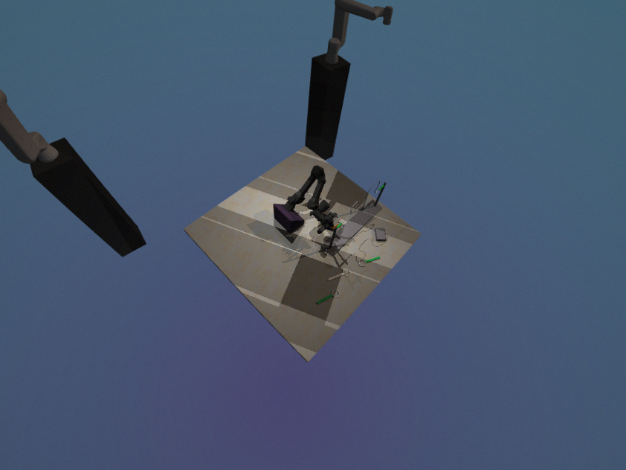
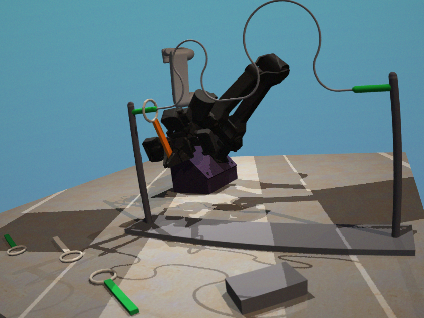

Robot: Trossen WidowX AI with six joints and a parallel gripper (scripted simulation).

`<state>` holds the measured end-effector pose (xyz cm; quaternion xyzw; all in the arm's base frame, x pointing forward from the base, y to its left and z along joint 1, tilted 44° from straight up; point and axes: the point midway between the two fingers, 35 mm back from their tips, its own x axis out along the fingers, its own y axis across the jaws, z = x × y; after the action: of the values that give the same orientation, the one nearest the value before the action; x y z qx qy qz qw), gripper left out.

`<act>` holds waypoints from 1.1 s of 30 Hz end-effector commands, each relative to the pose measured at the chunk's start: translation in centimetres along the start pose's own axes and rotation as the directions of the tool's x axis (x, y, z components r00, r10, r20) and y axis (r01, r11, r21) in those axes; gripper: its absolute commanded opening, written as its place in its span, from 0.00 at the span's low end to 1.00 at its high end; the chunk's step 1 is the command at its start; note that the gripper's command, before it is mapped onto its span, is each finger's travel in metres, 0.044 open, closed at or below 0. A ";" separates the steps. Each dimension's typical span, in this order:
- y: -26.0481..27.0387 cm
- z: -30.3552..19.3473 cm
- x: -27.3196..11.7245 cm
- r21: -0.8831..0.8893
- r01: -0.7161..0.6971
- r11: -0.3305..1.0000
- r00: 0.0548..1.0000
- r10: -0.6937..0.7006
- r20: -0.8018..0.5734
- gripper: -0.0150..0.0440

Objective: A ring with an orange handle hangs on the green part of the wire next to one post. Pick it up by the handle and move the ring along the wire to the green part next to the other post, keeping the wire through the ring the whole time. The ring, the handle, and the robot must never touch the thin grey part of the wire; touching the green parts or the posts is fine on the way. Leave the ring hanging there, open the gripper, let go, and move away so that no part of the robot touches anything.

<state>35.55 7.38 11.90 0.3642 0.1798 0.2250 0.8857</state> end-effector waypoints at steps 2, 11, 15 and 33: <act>-0.2 -0.8 0.3 -0.003 0.001 1.000 1.000 -0.001 -0.002 0.00; -0.2 -1.3 0.5 -0.003 0.001 1.000 1.000 -0.001 -0.002 0.00; -0.2 -1.3 0.5 -0.003 0.001 1.000 1.000 -0.001 -0.002 0.00; -0.1 -1.3 0.5 -0.007 -0.002 1.000 1.000 0.002 -0.004 0.22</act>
<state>35.37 8.26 10.88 0.3610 0.1804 0.2273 0.8863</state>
